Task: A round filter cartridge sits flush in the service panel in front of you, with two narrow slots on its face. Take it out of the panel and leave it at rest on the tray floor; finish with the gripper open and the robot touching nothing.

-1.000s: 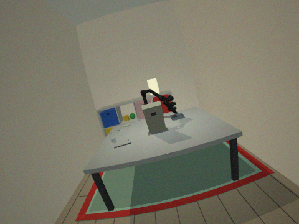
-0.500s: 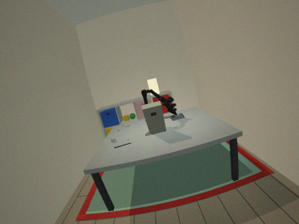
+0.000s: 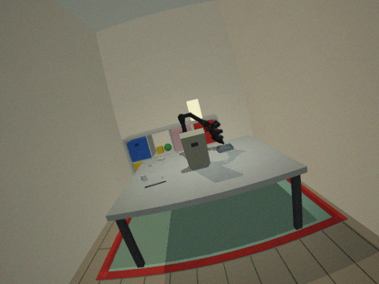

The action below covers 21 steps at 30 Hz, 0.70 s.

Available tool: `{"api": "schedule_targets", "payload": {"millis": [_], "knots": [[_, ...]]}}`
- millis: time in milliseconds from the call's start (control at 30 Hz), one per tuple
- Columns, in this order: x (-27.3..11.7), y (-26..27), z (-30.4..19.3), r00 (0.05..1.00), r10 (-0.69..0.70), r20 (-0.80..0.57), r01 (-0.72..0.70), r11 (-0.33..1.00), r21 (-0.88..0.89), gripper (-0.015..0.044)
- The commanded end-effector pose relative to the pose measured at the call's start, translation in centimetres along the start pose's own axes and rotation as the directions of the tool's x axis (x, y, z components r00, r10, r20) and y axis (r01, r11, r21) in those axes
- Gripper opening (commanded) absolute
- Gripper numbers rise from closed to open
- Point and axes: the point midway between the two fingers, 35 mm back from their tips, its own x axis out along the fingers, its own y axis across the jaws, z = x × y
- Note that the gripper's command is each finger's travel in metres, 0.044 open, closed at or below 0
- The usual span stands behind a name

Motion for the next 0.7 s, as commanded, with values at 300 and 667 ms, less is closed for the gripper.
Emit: {"api": "schedule_targets", "payload": {"millis": [300, 667], "knots": [[-3.2, 0.0, 2.5, 0.999, 0.000, 0.053, 0.000, 1.000, -0.002, 0.0440], [-3.2, 0.0, 2.5, 0.999, 0.000, 0.053, 0.000, 1.000, -0.002, 0.0440]]}}
